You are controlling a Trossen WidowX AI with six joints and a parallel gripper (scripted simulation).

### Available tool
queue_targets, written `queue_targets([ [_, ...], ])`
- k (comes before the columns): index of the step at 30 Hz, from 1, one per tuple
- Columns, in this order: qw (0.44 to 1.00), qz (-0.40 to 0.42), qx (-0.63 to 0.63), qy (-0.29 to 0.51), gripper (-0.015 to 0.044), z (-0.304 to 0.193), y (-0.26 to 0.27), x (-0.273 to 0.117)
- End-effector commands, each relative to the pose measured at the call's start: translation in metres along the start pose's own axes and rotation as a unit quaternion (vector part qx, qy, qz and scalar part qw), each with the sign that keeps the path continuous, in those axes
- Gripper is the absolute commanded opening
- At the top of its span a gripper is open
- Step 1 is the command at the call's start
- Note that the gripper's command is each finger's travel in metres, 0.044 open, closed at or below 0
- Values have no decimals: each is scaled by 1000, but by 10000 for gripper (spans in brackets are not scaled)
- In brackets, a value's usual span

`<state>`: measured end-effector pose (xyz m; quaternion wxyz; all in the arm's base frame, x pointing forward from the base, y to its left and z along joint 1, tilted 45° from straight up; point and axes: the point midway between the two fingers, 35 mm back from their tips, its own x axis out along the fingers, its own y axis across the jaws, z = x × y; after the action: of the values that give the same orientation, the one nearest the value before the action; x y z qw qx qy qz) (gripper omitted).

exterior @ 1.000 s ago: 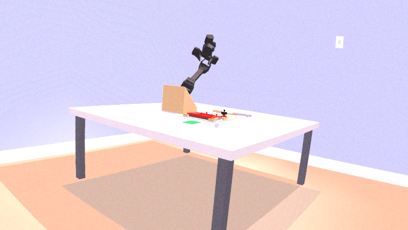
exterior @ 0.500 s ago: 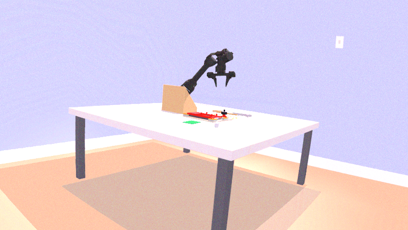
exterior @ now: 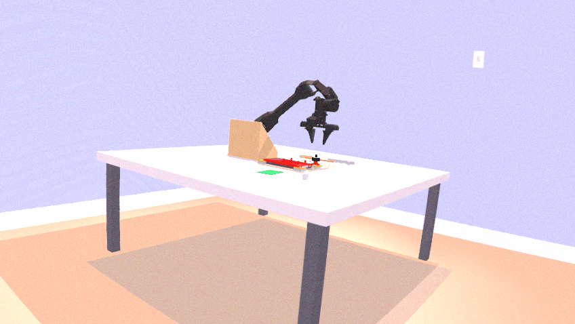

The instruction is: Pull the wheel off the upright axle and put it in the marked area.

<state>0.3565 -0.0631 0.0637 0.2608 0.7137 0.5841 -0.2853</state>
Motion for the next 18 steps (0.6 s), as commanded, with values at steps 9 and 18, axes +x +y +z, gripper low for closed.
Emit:
queue_targets([
  [9, 1000, 2, 5, 2, 300, 6, 3, 32],
  [18, 1000, 1, 5, 5, 300, 6, 3, 75],
])
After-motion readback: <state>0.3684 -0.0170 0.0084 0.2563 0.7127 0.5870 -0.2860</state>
